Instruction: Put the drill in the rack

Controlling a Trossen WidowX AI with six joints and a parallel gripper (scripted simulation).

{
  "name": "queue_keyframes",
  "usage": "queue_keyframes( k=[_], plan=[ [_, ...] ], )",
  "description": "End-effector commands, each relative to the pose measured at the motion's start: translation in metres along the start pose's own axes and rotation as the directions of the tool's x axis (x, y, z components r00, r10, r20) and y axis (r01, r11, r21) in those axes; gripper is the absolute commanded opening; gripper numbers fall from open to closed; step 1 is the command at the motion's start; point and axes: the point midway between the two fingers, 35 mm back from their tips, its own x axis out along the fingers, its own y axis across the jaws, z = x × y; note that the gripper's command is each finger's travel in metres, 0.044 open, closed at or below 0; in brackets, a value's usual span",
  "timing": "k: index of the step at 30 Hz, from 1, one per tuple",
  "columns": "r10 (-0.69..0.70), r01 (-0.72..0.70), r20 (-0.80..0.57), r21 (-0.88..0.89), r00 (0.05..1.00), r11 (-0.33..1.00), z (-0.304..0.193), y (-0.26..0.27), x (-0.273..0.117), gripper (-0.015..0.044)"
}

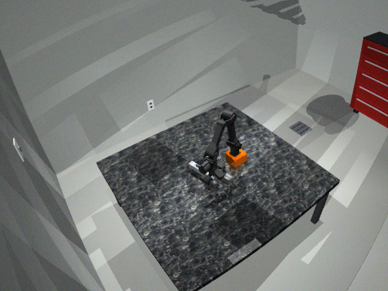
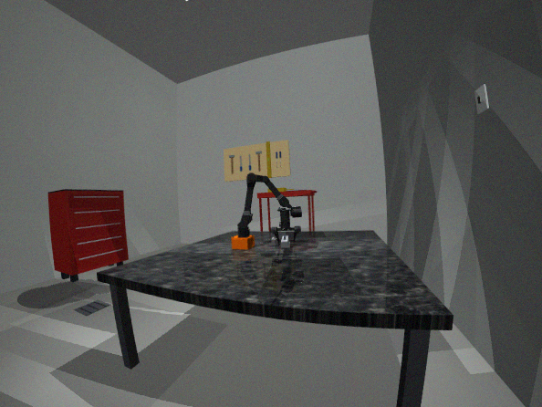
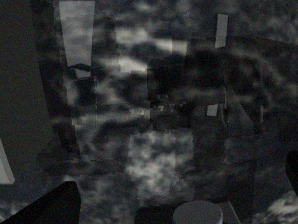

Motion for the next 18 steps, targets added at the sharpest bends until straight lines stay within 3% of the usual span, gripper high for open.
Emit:
queue_keyframes(
  k=[1,16,18],
  plan=[
    [0.000,0.000,0.000,0.000,1.000,1.000,0.0000,0.0000,0.0000,0.0414],
    [0.000,0.000,0.000,0.000,1.000,1.000,0.0000,0.0000,0.0000,0.0020],
    [0.000,0.000,0.000,0.000,1.000,1.000,0.0000,0.0000,0.0000,0.0007]
  ],
)
